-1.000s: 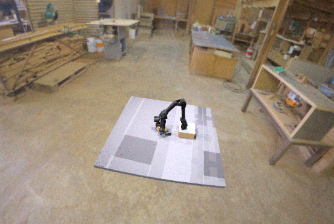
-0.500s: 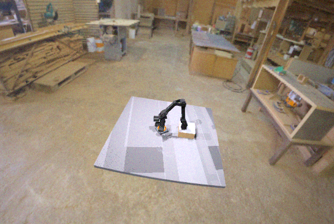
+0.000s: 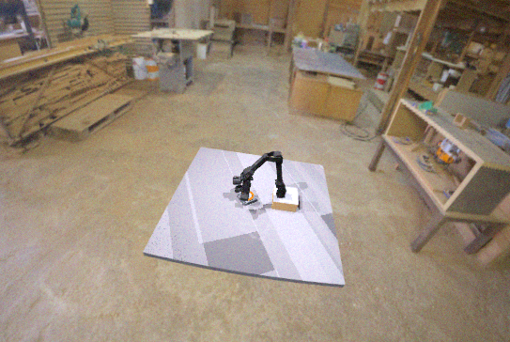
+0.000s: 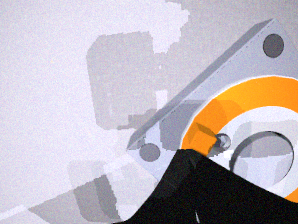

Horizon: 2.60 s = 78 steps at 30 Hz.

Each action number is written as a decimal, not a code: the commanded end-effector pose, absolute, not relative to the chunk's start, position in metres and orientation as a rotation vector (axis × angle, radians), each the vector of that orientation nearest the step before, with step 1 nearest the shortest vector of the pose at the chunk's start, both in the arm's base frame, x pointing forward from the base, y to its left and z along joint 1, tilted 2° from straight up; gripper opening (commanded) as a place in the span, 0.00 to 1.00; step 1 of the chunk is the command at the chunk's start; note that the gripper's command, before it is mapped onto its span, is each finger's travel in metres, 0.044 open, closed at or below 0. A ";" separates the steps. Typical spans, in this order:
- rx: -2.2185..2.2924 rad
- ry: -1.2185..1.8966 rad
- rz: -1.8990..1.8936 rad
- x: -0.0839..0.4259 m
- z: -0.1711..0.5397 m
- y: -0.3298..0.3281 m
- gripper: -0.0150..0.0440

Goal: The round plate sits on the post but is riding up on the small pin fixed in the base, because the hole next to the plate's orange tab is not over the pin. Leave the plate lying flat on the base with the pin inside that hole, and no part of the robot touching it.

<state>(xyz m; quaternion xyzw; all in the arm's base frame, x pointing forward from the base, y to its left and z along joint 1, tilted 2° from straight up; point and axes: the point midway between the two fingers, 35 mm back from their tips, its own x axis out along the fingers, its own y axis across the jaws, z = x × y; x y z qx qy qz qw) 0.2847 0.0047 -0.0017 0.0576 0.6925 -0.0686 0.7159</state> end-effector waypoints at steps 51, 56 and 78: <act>0.121 1.521 -0.162 0.313 0.002 -0.049 0.25; 0.120 1.521 -0.162 0.313 0.002 -0.052 0.25; 0.119 1.521 -0.164 0.304 0.003 -0.072 0.25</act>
